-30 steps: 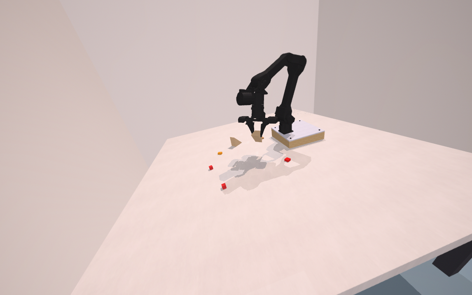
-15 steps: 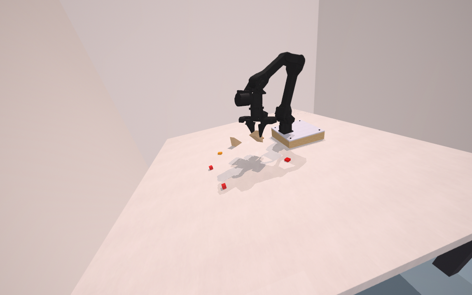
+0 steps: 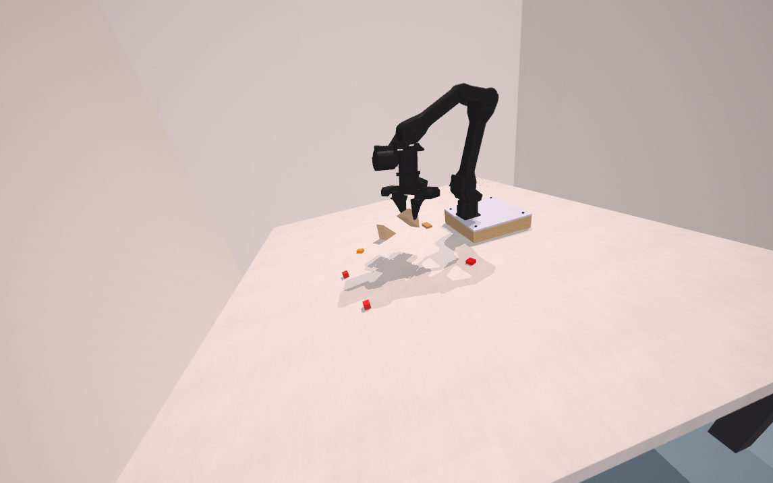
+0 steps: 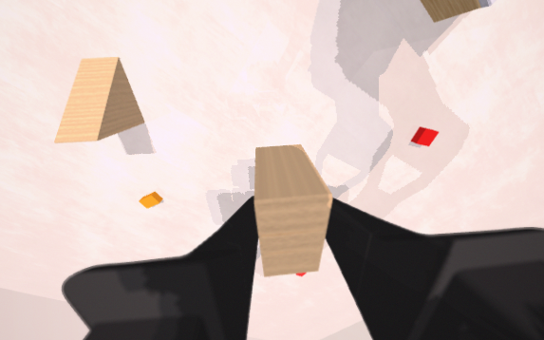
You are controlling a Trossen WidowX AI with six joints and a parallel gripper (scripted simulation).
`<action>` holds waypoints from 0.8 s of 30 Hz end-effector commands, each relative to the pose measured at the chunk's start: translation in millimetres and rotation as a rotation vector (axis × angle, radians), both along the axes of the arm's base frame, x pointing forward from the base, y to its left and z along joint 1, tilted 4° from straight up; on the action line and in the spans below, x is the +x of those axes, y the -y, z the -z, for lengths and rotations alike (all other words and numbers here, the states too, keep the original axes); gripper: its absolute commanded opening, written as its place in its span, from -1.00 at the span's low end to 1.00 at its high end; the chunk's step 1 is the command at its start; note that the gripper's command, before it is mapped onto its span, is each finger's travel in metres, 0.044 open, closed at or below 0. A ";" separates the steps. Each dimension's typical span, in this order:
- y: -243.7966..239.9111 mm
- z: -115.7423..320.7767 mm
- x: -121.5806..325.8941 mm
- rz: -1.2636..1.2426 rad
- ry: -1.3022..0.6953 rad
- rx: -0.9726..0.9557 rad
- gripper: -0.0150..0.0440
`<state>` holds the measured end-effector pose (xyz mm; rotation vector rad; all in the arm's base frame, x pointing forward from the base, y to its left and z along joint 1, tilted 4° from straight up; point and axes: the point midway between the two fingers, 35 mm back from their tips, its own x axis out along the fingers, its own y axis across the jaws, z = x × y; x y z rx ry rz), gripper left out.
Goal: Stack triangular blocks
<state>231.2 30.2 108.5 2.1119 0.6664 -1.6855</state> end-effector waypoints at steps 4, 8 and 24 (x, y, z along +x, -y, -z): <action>28.6 -6.5 11.4 -0.003 -0.009 -0.006 -0.49; 44.9 -9.7 15.4 -0.004 -0.012 -0.008 -0.49; 115.4 -20.5 19.9 -0.001 -0.019 -0.011 -0.49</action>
